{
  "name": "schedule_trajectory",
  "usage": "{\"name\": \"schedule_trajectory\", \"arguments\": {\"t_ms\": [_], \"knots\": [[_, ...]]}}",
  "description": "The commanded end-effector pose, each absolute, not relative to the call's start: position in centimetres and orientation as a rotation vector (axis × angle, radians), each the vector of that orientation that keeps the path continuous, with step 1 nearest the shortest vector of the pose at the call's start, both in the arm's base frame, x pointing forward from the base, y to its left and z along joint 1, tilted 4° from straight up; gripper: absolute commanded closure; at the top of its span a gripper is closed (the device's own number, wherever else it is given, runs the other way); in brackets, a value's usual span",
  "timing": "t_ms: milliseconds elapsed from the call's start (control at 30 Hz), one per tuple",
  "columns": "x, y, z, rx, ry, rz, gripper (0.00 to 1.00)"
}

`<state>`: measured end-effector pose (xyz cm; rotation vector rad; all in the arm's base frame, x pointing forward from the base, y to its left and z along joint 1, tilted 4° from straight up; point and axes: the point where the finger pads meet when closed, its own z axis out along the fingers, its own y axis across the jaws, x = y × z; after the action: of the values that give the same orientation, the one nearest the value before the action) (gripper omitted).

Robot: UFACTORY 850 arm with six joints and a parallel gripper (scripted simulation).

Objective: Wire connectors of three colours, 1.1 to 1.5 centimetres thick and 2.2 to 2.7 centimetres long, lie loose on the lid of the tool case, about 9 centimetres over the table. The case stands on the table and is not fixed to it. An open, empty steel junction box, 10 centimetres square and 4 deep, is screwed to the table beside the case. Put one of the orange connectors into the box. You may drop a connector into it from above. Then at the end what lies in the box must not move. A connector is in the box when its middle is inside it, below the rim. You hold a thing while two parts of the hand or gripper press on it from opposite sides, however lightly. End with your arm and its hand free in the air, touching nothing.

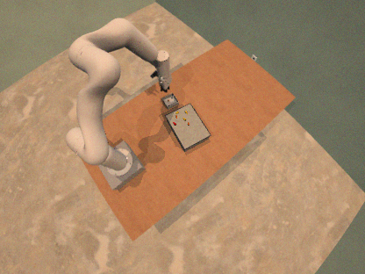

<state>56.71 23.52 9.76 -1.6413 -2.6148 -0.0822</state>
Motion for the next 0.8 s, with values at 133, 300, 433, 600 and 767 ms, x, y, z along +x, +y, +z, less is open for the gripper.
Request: {"name": "schedule_trajectory", "arguments": {"t_ms": [133,300,433,600,767], "knots": [[56.8,23.5,10.0,-1.642,-2.616,-0.086,0.74],[56.8,23.5,10.0,-1.642,-2.616,-0.086,0.74],[56.8,23.5,11.1,-1.642,-2.616,-0.086,0.74],[56.9,23.3,13.0,-1.642,-2.616,-0.086,0.74],[56.9,23.3,13.0,-1.642,-2.616,-0.086,0.74]]}}
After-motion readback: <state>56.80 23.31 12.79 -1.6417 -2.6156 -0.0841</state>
